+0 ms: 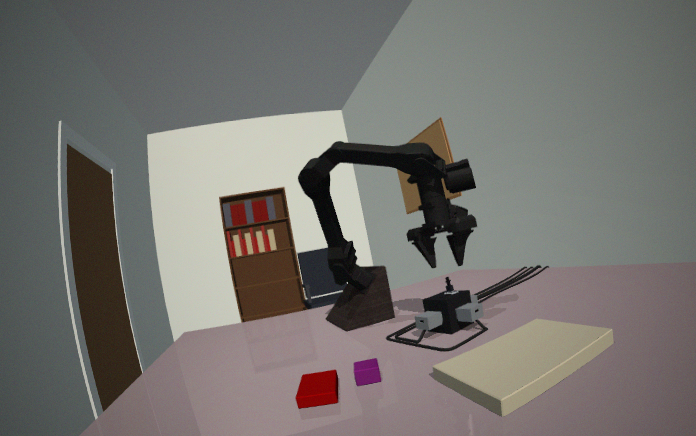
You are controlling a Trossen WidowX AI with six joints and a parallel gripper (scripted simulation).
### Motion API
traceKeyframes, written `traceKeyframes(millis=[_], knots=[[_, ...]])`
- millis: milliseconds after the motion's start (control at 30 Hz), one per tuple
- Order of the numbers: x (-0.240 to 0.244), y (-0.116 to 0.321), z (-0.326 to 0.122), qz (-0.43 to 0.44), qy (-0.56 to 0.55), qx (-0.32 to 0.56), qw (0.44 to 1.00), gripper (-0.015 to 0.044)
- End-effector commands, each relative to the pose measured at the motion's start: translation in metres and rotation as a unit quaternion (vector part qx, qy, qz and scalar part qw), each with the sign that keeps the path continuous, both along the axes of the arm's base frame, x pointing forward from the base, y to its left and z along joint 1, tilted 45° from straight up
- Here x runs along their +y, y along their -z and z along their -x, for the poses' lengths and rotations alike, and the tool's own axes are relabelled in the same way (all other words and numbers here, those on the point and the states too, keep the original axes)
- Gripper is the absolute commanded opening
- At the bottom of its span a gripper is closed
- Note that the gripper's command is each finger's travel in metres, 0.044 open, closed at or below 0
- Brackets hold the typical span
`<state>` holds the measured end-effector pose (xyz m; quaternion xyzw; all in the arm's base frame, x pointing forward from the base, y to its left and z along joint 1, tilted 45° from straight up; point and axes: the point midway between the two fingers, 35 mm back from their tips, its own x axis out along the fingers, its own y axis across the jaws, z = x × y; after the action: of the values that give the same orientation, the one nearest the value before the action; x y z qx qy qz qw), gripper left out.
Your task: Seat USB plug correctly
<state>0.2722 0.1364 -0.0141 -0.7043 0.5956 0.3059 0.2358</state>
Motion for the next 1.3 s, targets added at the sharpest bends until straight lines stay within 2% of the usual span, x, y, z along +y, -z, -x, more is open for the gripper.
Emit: traceKeyframes(millis=[0,1233,1267], knots=[[-0.004,-0.003,-0.001,0.001,-0.002,0.011,1.0,0.044],[-0.026,0.018,-0.004,0.001,-0.002,0.011,1.0,0.044],[-0.024,0.018,-0.004,-0.001,0.001,0.011,1.0,0.0414]])
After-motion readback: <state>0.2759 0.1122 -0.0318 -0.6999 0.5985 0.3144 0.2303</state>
